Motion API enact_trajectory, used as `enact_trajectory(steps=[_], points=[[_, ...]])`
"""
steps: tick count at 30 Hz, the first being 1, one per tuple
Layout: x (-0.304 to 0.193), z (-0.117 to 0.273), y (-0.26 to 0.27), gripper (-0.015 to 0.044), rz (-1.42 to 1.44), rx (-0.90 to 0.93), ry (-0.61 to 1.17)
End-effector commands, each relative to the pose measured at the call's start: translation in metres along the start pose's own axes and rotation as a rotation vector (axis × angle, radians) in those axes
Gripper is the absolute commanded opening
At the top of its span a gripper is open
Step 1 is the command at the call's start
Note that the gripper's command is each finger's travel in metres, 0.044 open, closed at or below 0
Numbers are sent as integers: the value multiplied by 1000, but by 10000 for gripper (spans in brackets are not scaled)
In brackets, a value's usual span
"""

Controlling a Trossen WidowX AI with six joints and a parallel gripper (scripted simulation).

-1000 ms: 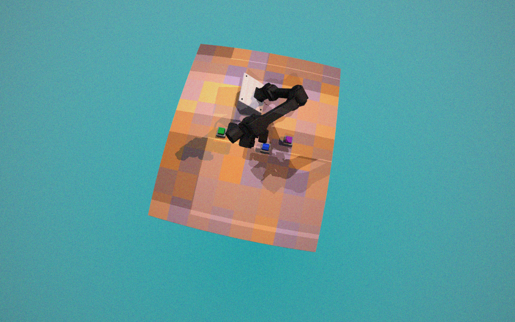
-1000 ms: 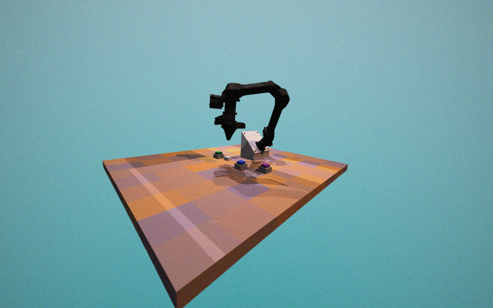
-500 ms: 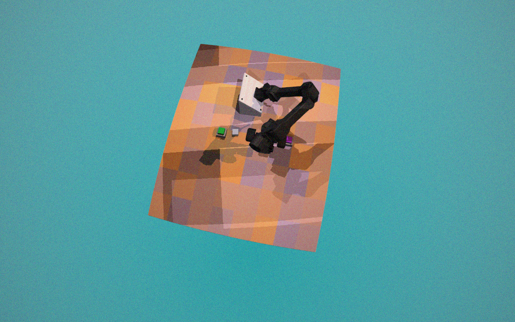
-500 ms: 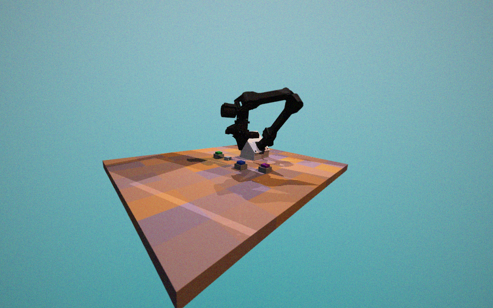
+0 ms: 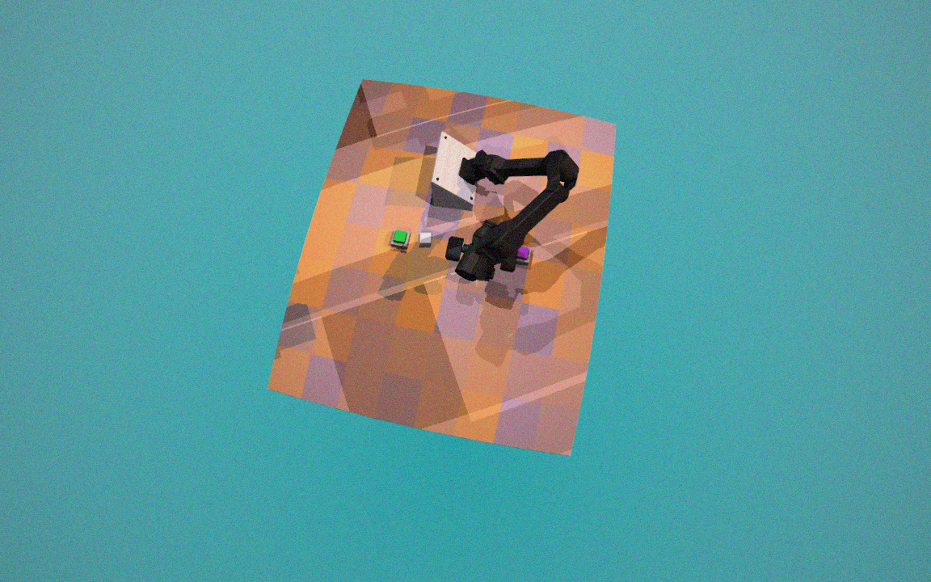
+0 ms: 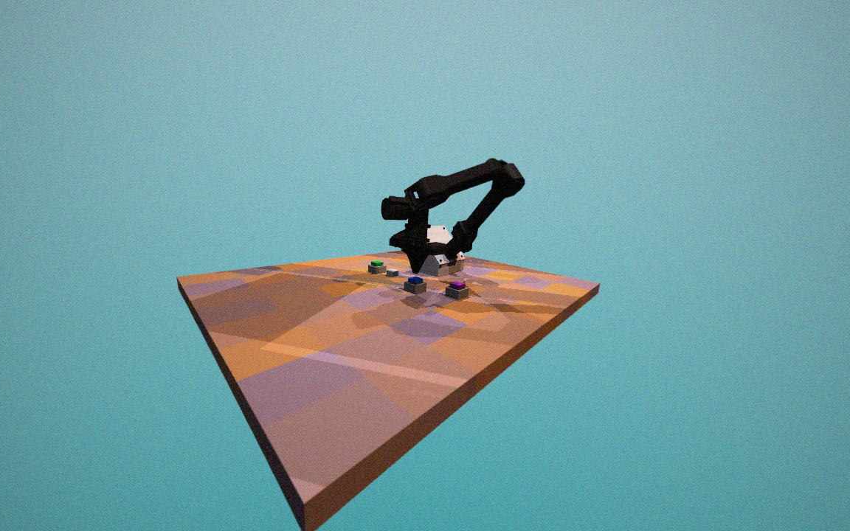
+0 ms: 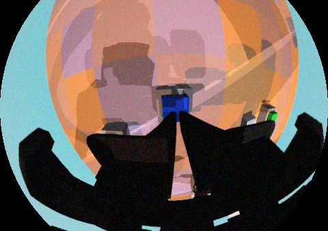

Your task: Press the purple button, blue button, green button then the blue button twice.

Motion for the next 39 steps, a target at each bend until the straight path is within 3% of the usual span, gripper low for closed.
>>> enact_trajectory(steps=[1, 31, 35, 39], points=[[-1, -7, -1, 20, -7, 4, 4], [-2, -23, -1, 20, -7, 5, 4], [-2, 7, -1, 20, -7, 3, 4], [-2, 10, -1, 20, -7, 4, 4]])
Point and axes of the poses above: the point midway between the two fingers, 35 mm back from their tips, its own z axis back along the fingers, its own y axis across the jaws, x = y × z, the point moved 2 cm from there along z, back along the fingers, and after that the axes turned 15 degrees about -z, right-handed, at the moved point
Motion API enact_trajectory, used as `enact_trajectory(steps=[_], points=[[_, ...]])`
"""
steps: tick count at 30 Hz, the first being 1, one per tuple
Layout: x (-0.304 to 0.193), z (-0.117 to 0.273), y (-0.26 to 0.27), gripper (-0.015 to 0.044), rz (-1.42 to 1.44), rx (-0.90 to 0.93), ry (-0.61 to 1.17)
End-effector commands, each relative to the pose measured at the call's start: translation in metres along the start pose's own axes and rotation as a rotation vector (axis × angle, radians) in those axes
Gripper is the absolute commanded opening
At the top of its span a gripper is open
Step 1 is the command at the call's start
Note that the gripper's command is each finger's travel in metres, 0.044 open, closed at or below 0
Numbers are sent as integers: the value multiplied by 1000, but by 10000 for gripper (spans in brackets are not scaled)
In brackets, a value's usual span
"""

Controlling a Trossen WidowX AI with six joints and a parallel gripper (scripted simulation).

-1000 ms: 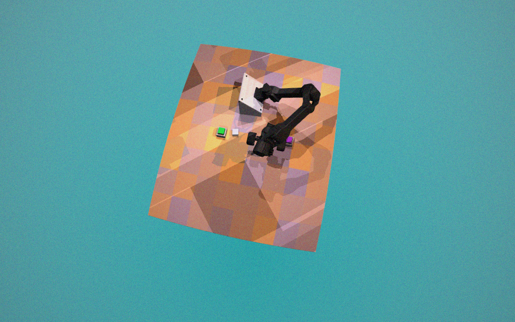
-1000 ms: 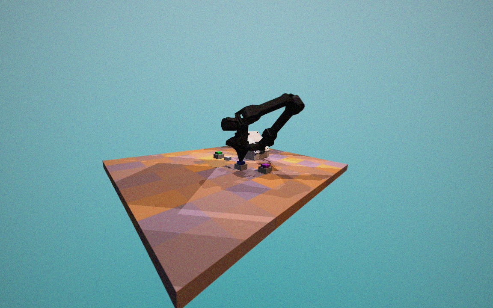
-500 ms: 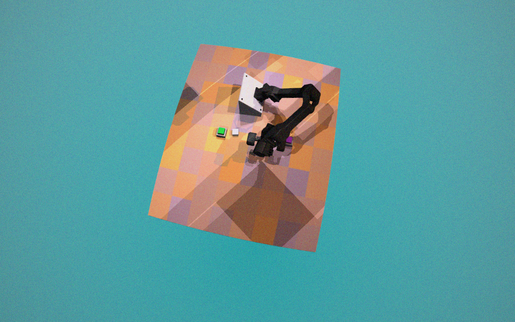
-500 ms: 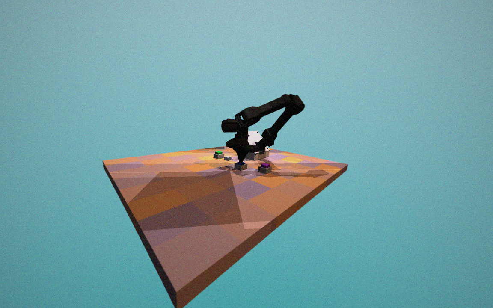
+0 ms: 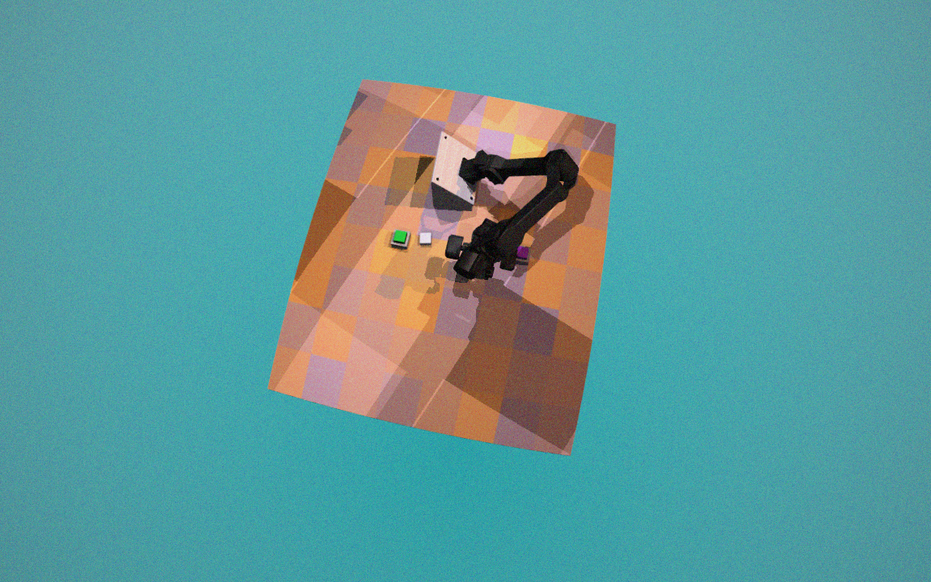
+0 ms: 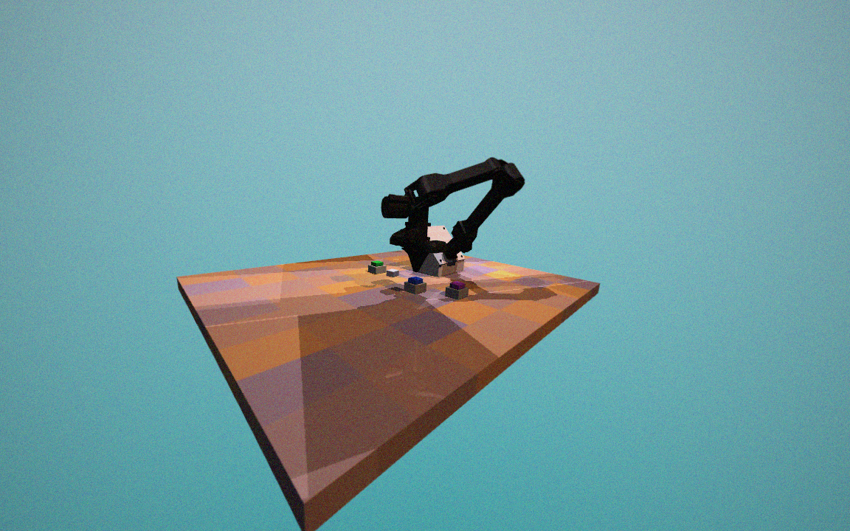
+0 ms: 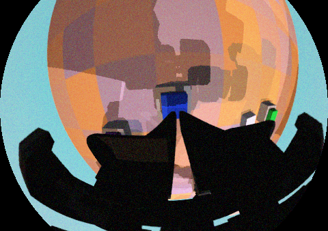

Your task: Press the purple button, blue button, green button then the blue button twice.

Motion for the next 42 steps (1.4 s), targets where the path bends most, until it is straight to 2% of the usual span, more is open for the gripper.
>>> enact_trajectory(steps=[1, 22, 42], points=[[0, 6, 1, 20, 8, -3, 0], [0, -26, 1, 20, 8, -2, 0], [0, -27, 1, 20, 8, -2, 0]])
Point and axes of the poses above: the point midway between the two fingers, 35 mm back from their tips, its own z axis back along the fingers, its own y axis across the jaws, x = y × z, the point moved 2 cm from there along z, back along the fingers, and after that the axes turned 15 degrees about -z, right-handed, at the moved point
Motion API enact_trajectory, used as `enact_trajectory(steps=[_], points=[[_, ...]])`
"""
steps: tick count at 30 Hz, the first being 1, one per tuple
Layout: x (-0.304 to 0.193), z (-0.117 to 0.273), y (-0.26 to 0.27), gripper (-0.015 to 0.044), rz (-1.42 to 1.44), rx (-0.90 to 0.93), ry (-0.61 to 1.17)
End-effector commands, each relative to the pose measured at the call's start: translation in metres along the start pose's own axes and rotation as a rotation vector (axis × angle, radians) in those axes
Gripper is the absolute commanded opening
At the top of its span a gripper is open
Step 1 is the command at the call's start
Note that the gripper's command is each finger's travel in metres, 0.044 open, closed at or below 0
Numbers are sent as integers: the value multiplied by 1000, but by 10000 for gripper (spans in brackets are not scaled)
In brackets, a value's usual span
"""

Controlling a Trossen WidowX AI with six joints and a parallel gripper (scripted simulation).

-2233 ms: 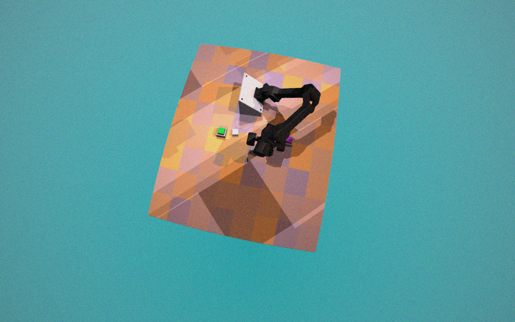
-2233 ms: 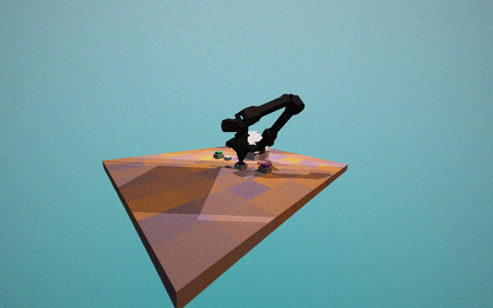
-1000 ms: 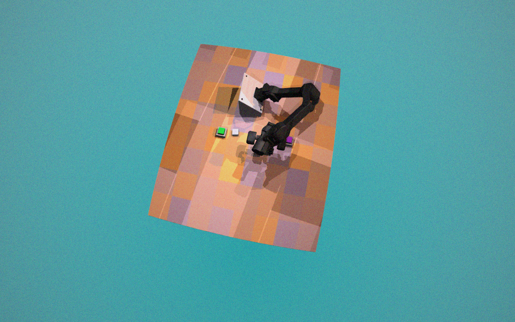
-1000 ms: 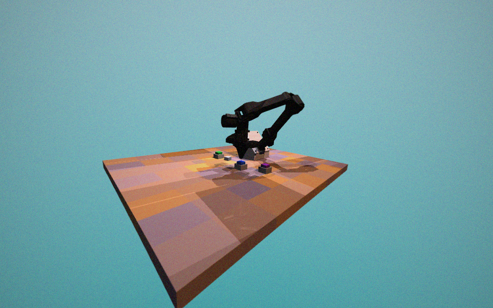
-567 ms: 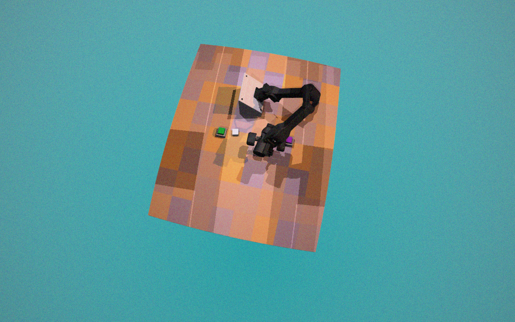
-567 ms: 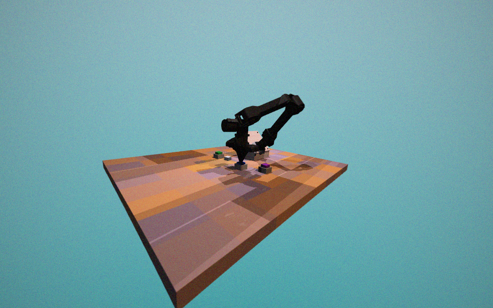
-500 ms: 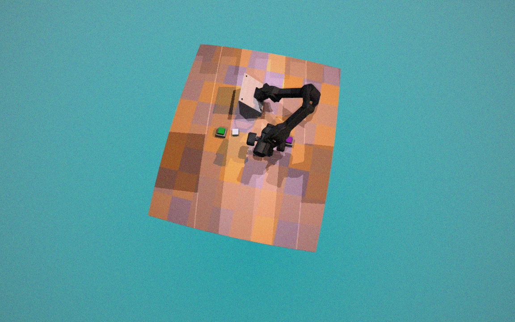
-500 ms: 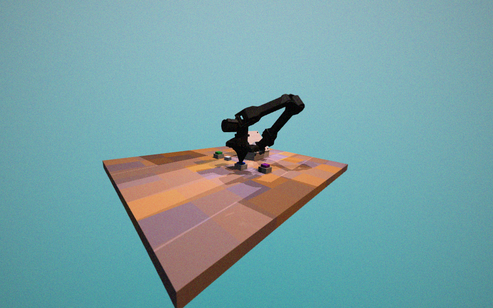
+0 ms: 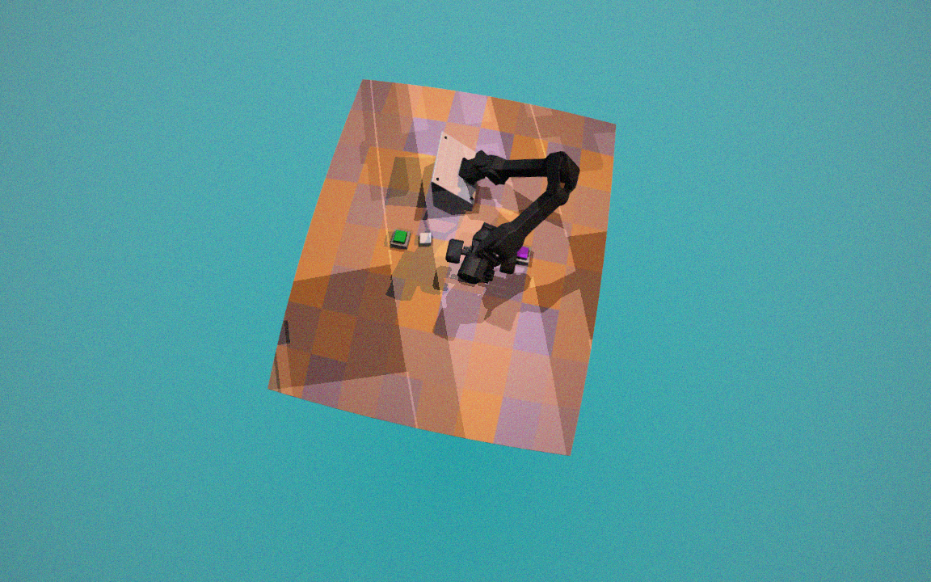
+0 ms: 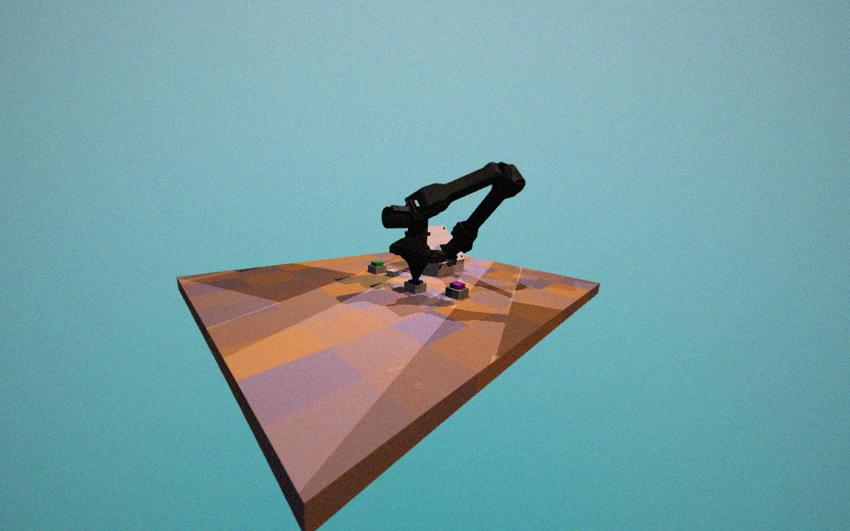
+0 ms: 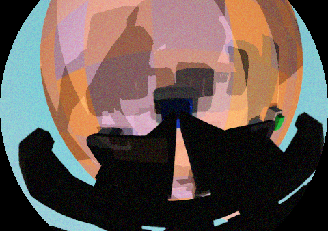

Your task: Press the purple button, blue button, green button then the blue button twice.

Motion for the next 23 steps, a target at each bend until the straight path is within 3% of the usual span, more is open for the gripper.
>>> enact_trajectory(steps=[1, 5, 9, 17, 22, 23], points=[[-1, -1, 0, 20, -5, 2, 2], [0, 29, -1, 20, -5, 1, 2], [0, 32, -1, 20, -5, 1, 2], [-50, 92, 97, 230, -6, 2, 3], [-52, 94, 99, 361, -6, 3, 4], [-52, 94, 99, 361, -6, 3, 4]])
Point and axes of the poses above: the point midway between the two fingers, 35 mm back from their tips, its own z axis back along the fingers, its own y axis across the jaws, x = y × z, the point moved 2 cm from there along z, back along the fingers, and after that the axes turned 15 degrees about -z, right-handed, at the moved point
